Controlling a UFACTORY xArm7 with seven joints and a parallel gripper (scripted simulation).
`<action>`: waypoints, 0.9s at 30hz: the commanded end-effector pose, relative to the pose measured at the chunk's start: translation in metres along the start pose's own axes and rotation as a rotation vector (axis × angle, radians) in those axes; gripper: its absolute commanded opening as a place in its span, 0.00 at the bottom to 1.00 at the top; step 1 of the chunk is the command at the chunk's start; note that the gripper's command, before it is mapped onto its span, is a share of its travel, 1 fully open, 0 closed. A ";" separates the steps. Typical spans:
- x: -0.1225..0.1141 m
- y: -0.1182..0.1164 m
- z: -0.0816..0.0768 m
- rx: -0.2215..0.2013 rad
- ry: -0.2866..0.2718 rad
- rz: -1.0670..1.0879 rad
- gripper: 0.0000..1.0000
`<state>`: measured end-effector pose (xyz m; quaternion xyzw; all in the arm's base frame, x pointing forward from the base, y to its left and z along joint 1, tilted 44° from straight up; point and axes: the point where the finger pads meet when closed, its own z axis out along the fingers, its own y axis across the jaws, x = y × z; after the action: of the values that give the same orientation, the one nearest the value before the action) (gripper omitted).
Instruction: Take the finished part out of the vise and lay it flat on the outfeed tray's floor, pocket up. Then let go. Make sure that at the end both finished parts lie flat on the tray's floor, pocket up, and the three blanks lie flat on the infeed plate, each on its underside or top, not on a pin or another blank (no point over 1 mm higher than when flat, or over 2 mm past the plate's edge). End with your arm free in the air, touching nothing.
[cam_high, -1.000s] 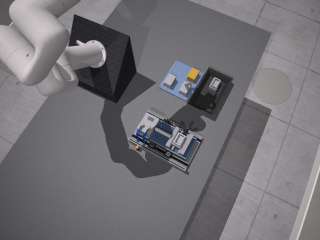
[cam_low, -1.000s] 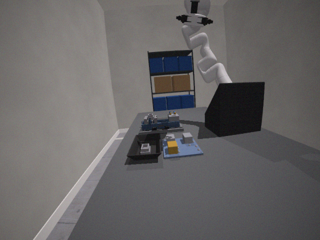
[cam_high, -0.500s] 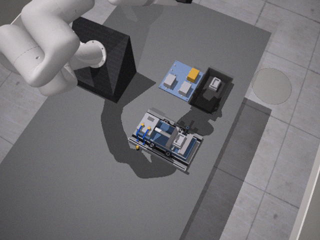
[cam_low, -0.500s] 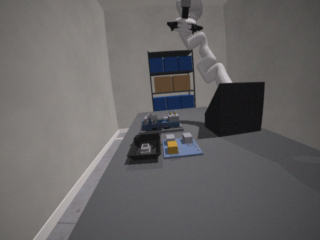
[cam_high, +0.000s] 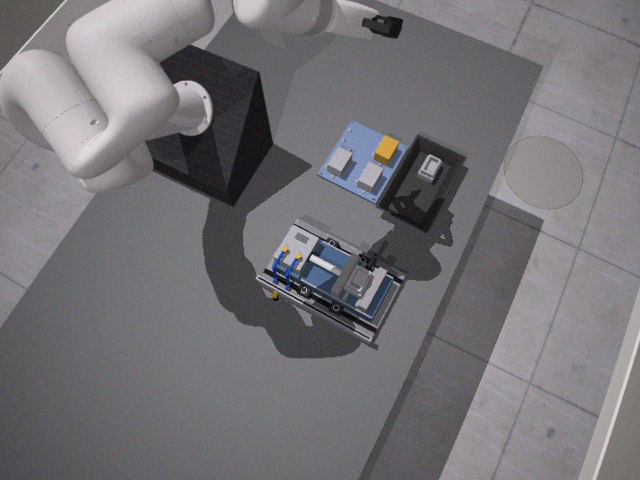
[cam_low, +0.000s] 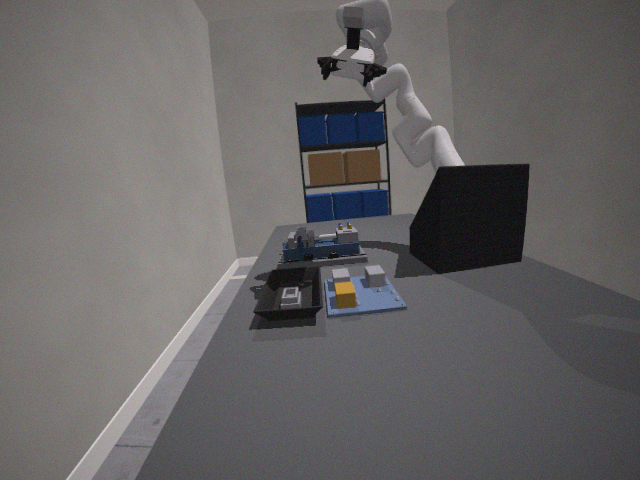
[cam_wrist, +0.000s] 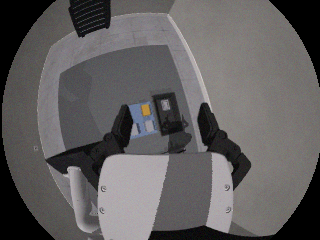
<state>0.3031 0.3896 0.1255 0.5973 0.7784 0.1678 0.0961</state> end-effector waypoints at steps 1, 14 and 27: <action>0.001 0.001 -0.001 -0.001 0.001 -0.002 1.00; -0.043 0.034 0.014 -0.002 -0.102 -0.022 1.00; -0.090 0.061 0.025 0.008 -0.202 -0.039 1.00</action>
<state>0.3812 0.3251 0.1205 0.5994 0.7749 0.1092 0.1682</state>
